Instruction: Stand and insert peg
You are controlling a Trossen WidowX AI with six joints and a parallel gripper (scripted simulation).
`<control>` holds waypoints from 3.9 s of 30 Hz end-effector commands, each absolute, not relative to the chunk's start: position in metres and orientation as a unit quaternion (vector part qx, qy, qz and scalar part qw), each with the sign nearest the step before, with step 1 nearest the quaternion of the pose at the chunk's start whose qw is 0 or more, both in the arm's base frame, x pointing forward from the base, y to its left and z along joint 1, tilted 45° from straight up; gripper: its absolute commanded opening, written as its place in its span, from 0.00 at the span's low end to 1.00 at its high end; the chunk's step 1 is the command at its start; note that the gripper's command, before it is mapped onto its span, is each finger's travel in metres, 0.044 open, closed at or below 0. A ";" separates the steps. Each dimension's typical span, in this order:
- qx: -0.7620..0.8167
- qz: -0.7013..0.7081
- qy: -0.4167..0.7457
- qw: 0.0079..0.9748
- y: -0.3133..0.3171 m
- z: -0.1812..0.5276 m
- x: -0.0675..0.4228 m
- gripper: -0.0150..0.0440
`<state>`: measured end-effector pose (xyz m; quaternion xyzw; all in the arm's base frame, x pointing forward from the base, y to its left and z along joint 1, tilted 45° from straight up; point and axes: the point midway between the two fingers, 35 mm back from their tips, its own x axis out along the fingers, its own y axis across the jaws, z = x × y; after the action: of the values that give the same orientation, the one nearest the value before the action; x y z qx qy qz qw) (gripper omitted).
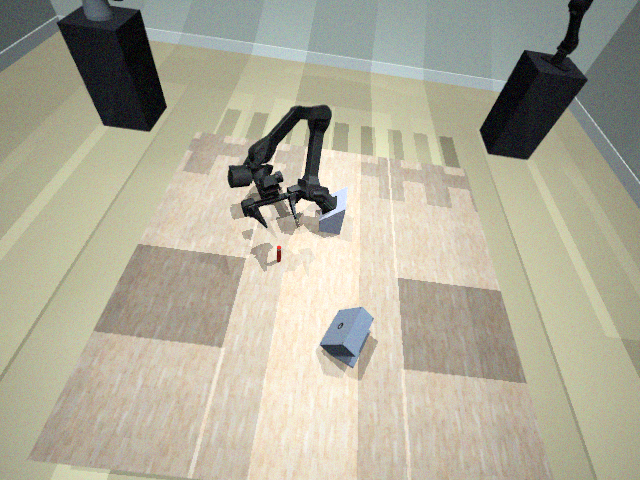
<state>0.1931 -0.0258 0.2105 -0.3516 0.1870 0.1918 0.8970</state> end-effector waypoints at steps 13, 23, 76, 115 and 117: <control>-0.228 0.179 0.412 0.864 -0.037 0.165 0.196 1.00; -0.207 0.139 0.541 0.803 -0.046 0.144 0.192 1.00; -0.317 -0.222 0.676 0.627 -0.070 0.152 0.214 1.00; 0.024 -0.519 0.486 0.703 -0.074 0.147 0.214 1.00; 0.042 -0.531 0.473 0.702 -0.075 0.147 0.214 1.00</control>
<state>0.2142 -0.0739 0.1471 0.0186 0.4929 -0.5136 0.7021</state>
